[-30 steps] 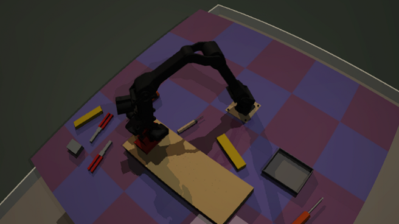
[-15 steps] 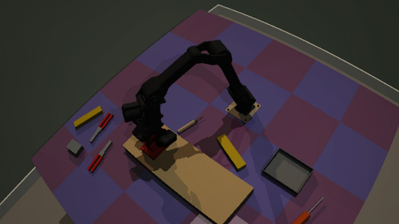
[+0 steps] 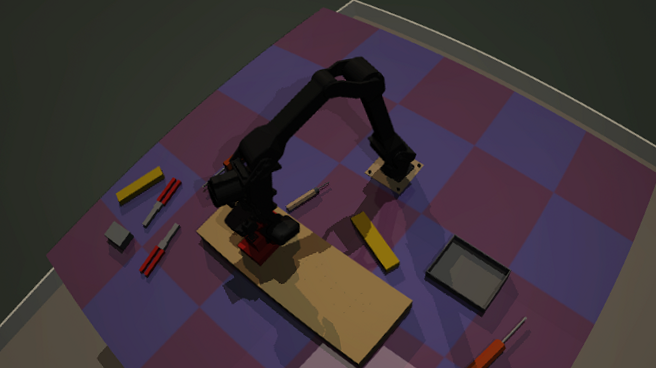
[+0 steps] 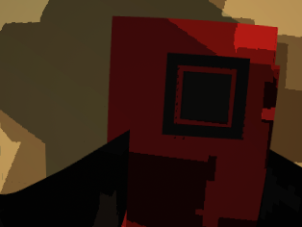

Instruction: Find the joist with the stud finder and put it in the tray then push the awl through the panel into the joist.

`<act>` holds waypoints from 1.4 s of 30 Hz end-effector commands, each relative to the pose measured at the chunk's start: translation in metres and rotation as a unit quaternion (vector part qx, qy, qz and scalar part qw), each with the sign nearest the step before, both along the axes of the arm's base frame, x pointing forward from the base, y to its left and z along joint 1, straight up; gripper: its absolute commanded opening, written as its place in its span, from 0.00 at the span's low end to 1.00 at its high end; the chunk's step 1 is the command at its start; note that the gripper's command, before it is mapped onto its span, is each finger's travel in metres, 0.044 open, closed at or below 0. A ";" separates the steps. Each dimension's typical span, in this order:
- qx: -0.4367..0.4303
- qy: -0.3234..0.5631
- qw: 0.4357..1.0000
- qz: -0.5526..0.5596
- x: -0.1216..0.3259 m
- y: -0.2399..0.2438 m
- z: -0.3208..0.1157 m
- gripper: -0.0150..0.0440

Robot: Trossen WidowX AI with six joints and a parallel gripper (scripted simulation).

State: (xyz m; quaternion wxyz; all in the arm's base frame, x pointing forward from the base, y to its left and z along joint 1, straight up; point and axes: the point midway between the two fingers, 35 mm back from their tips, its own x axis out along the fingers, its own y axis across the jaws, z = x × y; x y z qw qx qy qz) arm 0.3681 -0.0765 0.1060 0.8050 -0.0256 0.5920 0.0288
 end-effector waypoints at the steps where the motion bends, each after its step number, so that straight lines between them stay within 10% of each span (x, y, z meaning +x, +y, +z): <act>1: 0.001 0.000 1.000 0.000 -0.002 0.013 -0.001 0.25; 42: 0.006 0.001 1.000 0.000 -0.011 0.126 -0.001 0.25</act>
